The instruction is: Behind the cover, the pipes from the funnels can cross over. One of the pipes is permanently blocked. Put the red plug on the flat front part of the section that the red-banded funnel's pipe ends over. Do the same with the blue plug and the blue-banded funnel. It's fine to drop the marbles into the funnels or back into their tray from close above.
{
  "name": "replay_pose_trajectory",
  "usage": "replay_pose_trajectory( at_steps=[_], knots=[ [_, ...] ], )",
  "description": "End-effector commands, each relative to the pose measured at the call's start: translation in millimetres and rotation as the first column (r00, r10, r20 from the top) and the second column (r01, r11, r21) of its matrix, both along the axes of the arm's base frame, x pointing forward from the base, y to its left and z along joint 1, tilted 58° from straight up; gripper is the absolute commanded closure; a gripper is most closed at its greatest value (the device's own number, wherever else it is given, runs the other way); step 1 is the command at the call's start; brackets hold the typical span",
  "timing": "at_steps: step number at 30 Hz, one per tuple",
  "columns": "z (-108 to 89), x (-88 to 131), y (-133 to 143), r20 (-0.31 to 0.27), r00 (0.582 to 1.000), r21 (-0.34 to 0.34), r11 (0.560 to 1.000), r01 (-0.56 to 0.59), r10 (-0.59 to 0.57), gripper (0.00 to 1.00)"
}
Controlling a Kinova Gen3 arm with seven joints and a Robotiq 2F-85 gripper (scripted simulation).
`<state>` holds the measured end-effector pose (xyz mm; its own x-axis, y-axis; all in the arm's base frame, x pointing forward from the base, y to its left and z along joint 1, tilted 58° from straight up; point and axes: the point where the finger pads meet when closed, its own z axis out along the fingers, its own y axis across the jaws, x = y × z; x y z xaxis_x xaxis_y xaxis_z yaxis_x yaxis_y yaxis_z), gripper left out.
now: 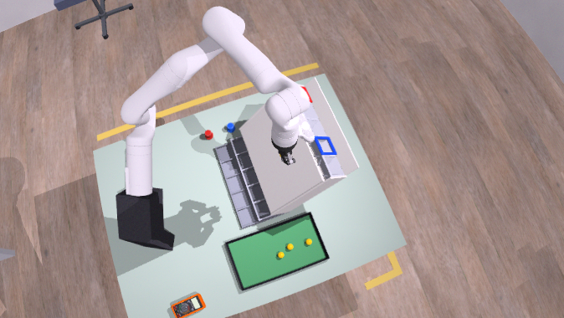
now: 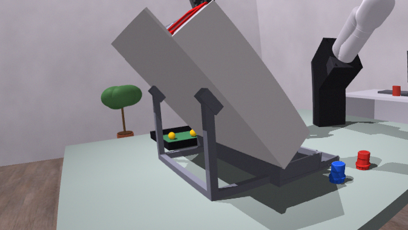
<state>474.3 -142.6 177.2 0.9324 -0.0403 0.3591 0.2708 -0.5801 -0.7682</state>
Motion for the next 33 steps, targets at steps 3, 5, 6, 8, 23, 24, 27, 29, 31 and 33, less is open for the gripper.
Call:
replay_pose_trajectory(
  at_steps=[3, 5, 6, 8, 23, 24, 27, 29, 31, 33],
  knots=[
    [32.5, 82, -4, -0.001, 1.0, 0.001, 1.0, 0.0, 0.0, 1.0],
    [40.8, 103, -5, -0.001, 1.0, 0.001, 1.0, 0.0, 0.0, 1.0],
    [44.4, 112, -5, -0.001, 1.0, 0.001, 1.0, 0.0, 0.0, 1.0],
    [49.9, 129, -7, -0.001, 1.0, 0.001, 1.0, 0.0, 0.0, 1.0],
    [57.2, 146, -8, 0.023, 1.0, -0.005, 1.0, 0.021, -0.021, 1.0],
    [57.2, 146, -8, 0.023, 1.0, -0.005, 1.0, 0.021, -0.021, 1.0],
    [57.2, 146, -8, 0.023, 1.0, -0.005, 1.0, 0.021, -0.021, 1.0],
    [57.2, 146, -8, 0.023, 1.0, -0.005, 1.0, 0.021, -0.021, 1.0],
    [41.3, 153, 16, 0.024, 0.999, -0.006, 1.0, 0.022, -0.022, 1.0],
    [41.3, 153, 16, 0.024, 0.999, -0.006, 1.0, 0.022, -0.022, 1.0]
  ],
)
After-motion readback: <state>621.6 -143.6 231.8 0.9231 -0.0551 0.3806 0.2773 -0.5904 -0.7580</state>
